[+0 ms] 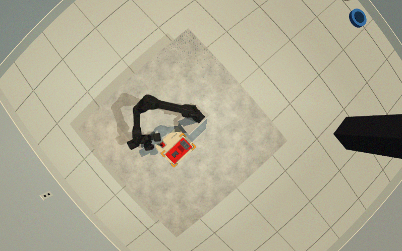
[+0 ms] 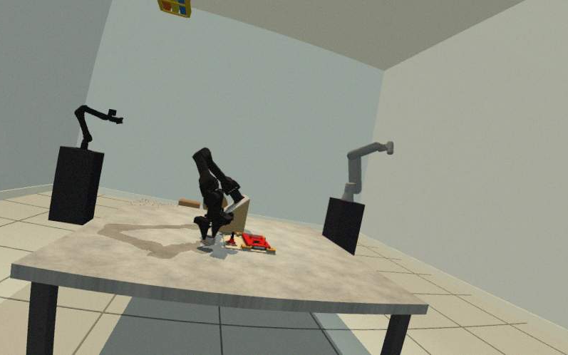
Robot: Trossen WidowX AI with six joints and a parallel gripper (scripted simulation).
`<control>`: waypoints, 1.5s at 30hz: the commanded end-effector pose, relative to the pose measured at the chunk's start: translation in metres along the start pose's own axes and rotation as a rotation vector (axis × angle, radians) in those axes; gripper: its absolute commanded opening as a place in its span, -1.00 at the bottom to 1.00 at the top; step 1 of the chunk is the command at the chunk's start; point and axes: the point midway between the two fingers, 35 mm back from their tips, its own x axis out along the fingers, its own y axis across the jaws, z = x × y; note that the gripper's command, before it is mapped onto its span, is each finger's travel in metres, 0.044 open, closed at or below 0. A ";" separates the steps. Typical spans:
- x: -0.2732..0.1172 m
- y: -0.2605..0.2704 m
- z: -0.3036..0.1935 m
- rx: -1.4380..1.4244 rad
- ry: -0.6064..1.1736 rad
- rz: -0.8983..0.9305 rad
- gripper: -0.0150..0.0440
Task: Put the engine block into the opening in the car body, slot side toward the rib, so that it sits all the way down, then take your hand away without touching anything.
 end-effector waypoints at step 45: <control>-0.098 -0.001 0.004 -0.005 -0.008 0.011 -0.49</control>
